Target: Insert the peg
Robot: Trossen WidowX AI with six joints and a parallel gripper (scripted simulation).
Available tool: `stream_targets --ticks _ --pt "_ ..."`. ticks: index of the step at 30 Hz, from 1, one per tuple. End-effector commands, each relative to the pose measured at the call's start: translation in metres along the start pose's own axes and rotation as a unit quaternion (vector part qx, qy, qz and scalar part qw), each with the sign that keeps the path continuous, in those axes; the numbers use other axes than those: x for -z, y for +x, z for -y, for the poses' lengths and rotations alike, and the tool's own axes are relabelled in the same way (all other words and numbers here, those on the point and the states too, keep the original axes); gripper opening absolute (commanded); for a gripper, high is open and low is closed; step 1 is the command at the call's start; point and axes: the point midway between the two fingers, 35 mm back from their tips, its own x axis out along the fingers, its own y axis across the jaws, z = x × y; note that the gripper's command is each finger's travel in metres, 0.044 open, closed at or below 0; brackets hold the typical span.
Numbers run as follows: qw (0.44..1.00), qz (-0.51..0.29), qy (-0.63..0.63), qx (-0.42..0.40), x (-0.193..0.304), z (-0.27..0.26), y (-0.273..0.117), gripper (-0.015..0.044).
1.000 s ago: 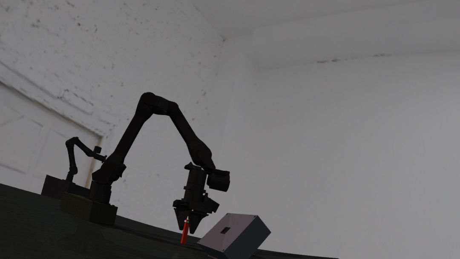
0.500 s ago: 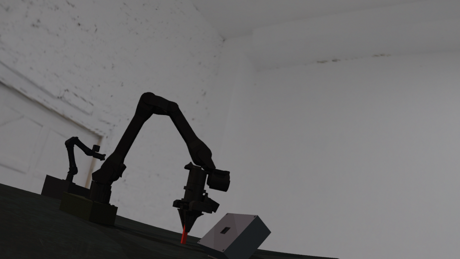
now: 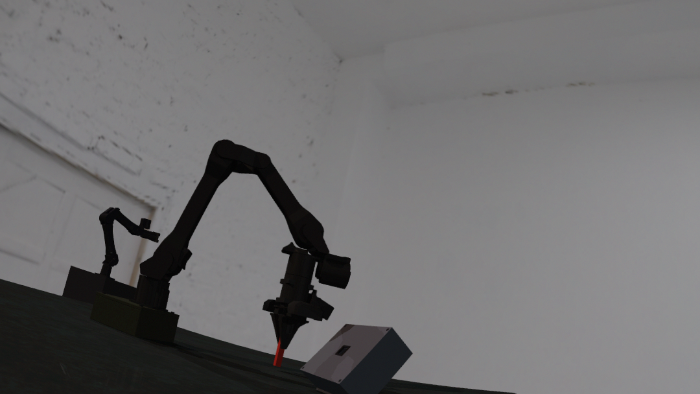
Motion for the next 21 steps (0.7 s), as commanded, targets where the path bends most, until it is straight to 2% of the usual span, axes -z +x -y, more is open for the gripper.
stream_targets --ticks 1,12,21 --pt "1.0 0.008 0.0 0.003 -0.005 0.001 -0.02 0.0" --pt "1.0 0.005 0.0 0.004 -0.002 -0.001 -0.068 0.0" --pt "1.0 0.007 0.011 -0.002 -0.001 0.002 -0.07 0.0"
